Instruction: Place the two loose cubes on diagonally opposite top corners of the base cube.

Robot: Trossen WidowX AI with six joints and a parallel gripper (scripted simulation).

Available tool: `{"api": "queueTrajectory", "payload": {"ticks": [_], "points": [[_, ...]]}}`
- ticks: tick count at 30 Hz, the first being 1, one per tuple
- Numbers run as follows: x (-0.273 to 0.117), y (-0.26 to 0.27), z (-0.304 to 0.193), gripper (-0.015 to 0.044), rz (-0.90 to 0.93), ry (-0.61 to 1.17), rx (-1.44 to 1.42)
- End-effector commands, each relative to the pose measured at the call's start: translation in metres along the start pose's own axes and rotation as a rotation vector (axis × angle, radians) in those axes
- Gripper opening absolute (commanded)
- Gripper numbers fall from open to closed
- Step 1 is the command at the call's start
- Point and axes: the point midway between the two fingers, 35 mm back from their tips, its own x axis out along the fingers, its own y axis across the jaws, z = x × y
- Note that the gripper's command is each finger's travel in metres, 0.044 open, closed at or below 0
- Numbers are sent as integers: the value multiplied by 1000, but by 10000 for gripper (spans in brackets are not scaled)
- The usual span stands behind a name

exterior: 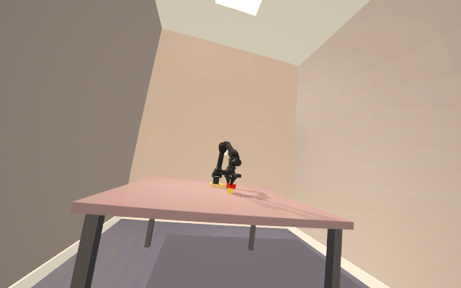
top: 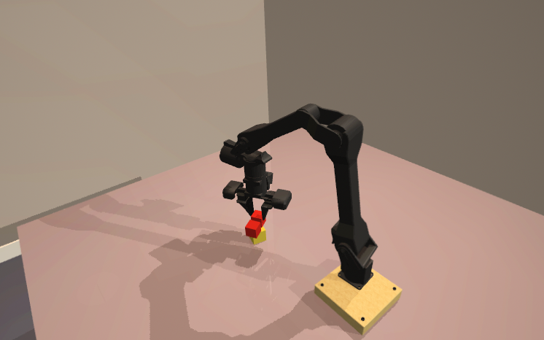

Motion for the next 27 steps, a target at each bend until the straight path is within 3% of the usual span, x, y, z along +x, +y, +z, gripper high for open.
{"api": "queueTrajectory", "payload": {"ticks": [1, 15, 19, 27], "points": [[2, 0, 0, 105, -1, -1, -4], [2, 0, 0, 105, -1, -1, -4], [2, 0, 0, 205, -1, -1, -4], [-6, 0, 0, 205, 0, 0, 0]]}}
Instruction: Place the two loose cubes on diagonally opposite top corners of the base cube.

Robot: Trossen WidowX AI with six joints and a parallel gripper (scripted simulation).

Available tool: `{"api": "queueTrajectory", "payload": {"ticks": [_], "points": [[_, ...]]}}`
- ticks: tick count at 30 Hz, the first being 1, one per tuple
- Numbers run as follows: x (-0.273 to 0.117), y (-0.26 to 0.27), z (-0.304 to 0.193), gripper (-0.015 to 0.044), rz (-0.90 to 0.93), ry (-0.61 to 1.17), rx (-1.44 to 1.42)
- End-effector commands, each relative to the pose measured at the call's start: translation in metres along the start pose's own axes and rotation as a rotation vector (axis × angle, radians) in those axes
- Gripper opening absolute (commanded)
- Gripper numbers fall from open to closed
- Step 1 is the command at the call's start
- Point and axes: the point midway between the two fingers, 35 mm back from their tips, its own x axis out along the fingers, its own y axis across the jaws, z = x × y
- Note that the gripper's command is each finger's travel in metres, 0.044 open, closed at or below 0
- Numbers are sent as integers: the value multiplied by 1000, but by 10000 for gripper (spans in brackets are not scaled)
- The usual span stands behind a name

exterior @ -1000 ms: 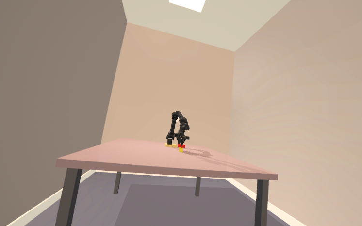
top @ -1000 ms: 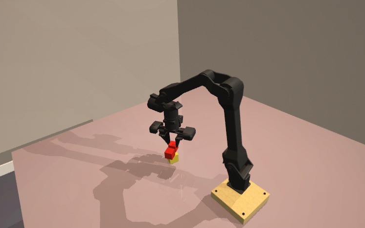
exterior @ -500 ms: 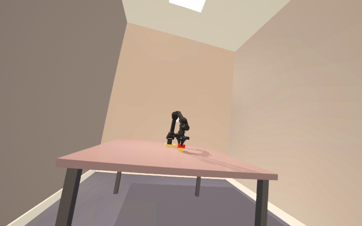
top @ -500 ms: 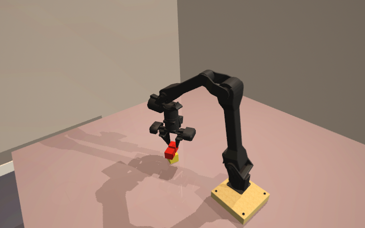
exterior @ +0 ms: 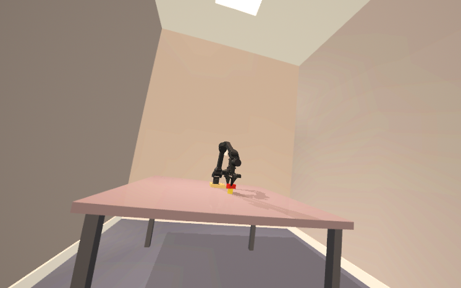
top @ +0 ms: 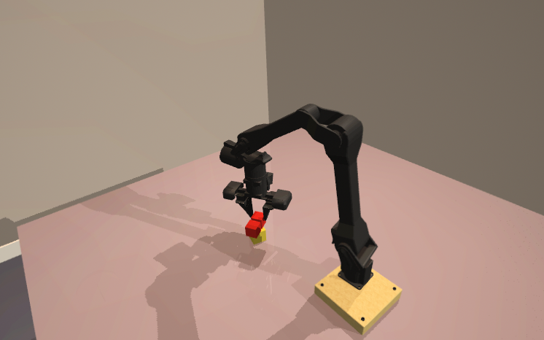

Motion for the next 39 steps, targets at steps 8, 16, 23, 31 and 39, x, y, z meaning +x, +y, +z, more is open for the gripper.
{"api": "queueTrajectory", "payload": {"ticks": [8, 16, 23, 31, 39], "points": [[-14, 1, 0, 205, 4, -1, 0], [-21, 1, 0, 205, 4, -1, 0], [-28, 1, 0, 205, 4, -1, 0], [-36, 1, 0, 205, 4, -1, 0], [-44, 1, 0, 205, 4, -1, 0]]}}
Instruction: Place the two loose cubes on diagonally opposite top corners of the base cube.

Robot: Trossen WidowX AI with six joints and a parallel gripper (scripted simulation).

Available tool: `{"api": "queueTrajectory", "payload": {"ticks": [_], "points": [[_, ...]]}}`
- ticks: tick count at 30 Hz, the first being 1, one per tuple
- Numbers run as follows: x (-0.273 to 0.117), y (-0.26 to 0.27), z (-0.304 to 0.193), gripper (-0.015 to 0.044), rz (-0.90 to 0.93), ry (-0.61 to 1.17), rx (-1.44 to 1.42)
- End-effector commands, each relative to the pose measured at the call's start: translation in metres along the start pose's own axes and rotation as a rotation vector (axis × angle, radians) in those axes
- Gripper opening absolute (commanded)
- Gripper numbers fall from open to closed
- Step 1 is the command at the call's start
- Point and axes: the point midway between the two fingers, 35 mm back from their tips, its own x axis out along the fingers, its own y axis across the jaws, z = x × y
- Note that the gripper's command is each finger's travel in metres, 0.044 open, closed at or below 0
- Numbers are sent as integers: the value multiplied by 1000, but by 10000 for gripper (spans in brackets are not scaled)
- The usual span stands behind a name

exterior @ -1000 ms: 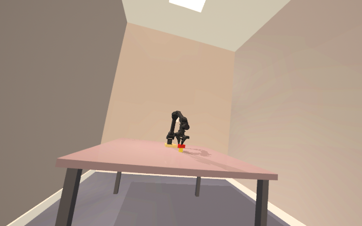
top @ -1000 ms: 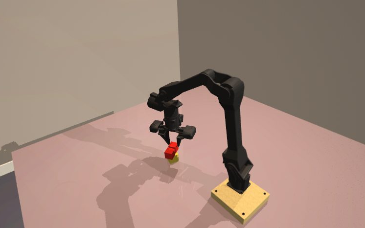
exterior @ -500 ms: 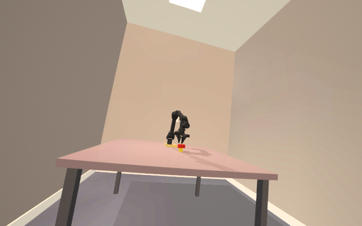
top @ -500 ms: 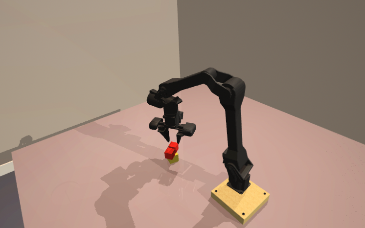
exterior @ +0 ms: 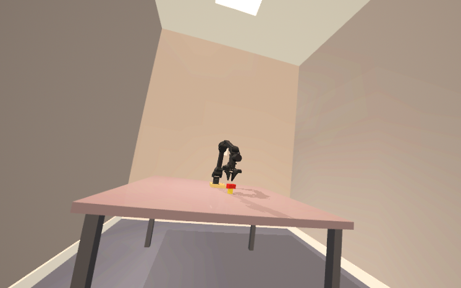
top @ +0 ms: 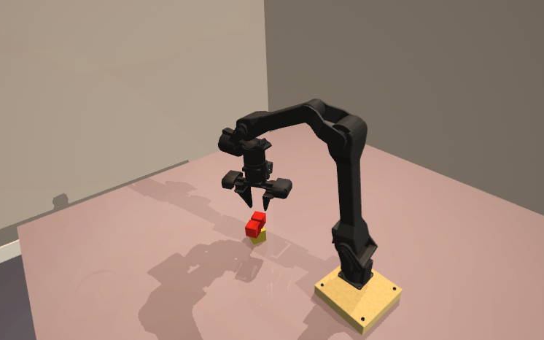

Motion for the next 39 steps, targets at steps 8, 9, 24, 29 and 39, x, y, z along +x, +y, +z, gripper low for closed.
{"api": "queueTrajectory", "payload": {"ticks": [8, 9, 24, 29, 39], "points": [[-15, 2, 1, 205, 10, -3, 0], [-16, 2, 1, 205, 10, -3, 0], [-26, 2, 0, 205, 10, -3, 0], [-27, 0, 0, 284, 4, -1, 0], [-27, 15, -72, 400, 4, 23, -42]]}}
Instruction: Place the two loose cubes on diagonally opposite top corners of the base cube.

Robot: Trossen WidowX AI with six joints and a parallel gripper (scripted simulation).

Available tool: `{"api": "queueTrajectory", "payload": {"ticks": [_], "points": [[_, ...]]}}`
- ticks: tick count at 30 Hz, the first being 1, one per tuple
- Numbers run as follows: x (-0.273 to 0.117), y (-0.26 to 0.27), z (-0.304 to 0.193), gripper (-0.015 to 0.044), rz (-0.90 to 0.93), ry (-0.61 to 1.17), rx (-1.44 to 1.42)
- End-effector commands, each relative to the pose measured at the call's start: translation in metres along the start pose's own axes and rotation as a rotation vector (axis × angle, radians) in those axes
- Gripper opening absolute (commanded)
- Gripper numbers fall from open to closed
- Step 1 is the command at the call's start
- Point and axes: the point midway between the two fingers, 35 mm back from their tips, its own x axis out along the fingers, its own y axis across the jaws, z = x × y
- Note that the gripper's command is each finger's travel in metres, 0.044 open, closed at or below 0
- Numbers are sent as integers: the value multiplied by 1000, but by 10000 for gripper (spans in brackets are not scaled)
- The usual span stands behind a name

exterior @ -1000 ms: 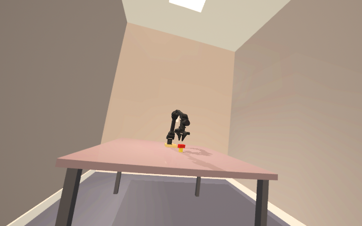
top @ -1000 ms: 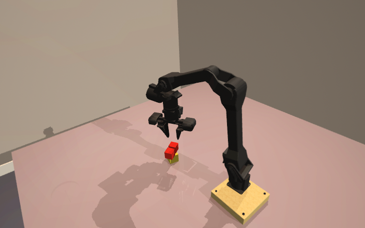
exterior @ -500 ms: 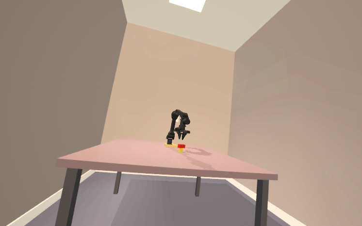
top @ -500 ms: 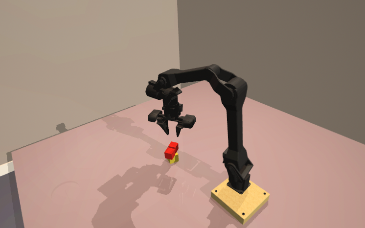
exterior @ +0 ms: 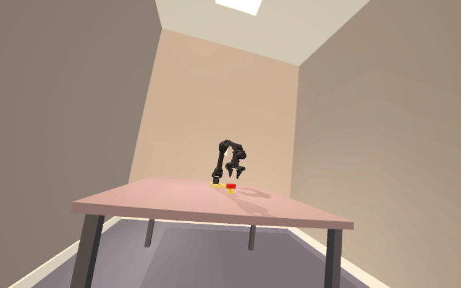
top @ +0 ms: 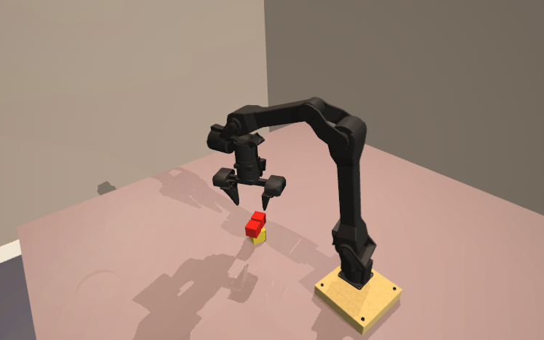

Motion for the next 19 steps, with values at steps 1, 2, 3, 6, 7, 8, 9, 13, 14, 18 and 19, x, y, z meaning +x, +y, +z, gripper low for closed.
{"api": "queueTrajectory", "payload": {"ticks": [1, 2, 3, 6, 7, 8, 9, 13, 14, 18, 19], "points": [[-2, 9, -55, 400, 3, 17, -30], [-2, 10, -68, 400, 2, 17, -26], [-2, 11, -79, 400, 1, 15, -17], [-2, 11, -104, 400, 1, 9, 4], [-2, 11, -109, 400, 1, 8, 8], [-2, 11, -112, 400, 1, 7, 11], [-2, 11, -113, 400, 1, 7, 11], [-2, 11, -113, 400, 1, 7, 11], [-2, 11, -113, 400, 1, 7, 11], [-2, 11, -113, 400, 1, 7, 11], [-2, 11, -113, 400, 1, 7, 11]]}}
